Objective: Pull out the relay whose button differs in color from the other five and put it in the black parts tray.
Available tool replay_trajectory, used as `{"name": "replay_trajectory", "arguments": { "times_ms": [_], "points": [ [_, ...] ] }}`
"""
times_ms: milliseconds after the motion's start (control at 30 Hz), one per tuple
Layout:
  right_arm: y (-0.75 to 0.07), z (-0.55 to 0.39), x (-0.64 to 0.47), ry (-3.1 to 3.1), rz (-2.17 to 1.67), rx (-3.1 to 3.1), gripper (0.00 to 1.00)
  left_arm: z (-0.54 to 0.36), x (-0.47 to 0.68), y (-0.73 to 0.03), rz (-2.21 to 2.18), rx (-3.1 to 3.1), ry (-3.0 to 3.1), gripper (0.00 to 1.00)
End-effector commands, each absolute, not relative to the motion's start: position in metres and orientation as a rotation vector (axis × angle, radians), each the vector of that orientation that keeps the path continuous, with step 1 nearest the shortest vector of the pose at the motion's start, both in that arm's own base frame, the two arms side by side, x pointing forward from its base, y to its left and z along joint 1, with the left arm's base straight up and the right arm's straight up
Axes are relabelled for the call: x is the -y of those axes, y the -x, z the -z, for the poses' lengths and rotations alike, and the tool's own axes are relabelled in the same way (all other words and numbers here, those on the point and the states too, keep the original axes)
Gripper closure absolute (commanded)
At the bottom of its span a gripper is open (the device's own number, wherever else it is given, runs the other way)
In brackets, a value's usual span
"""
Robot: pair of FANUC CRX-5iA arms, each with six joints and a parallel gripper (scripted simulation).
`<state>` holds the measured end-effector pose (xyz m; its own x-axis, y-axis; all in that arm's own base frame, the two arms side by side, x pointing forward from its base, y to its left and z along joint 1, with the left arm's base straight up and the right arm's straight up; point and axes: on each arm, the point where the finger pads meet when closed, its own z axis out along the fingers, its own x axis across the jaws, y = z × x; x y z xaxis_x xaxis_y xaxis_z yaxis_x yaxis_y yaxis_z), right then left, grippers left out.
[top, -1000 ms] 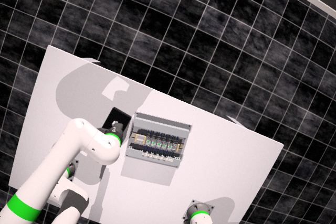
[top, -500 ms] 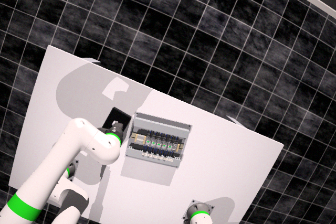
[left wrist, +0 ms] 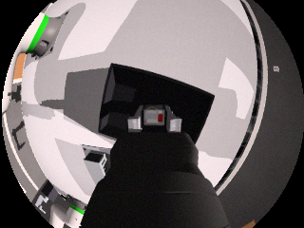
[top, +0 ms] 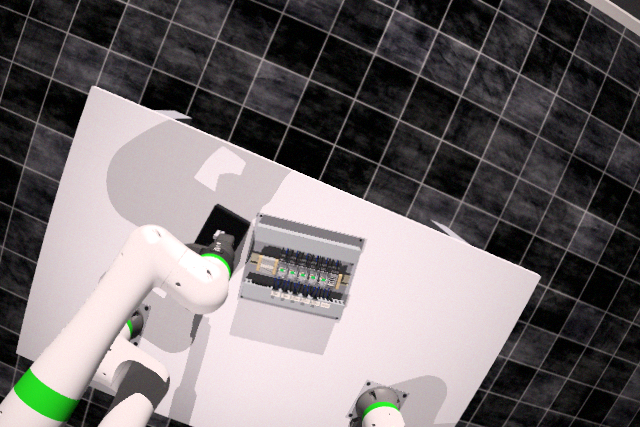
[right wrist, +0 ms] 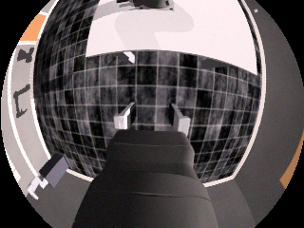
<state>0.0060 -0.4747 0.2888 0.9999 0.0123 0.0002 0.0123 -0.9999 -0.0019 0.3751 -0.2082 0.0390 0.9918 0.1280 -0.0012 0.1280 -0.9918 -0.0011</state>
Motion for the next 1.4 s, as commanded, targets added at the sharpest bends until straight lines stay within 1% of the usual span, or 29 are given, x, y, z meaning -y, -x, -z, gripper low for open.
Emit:
{"name": "replay_trajectory", "arguments": {
  "times_ms": [0, 533, 567, 1367],
  "points": [
    [-0.0058, -0.2897, 0.4750, 3.142, 0.000, 0.019, 0.00, -0.0397, 0.2085, -0.3756, 0.000, 0.202, 3.135, 1.00],
    [-0.0058, -0.2897, 0.4750, 3.142, 0.000, 0.019, 0.00, -0.0397, 0.2085, -0.3756, 0.000, 0.202, 3.135, 1.00],
    [-0.0058, -0.2897, 0.4750, 3.142, 0.000, 0.019, 0.00, -0.0397, 0.2085, -0.3756, 0.000, 0.202, 3.135, 0.02],
    [-0.0058, -0.2897, 0.4750, 3.142, 0.000, 0.019, 0.00, -0.0397, 0.2085, -0.3756, 0.000, 0.202, 3.135, 0.02]
  ]
}}
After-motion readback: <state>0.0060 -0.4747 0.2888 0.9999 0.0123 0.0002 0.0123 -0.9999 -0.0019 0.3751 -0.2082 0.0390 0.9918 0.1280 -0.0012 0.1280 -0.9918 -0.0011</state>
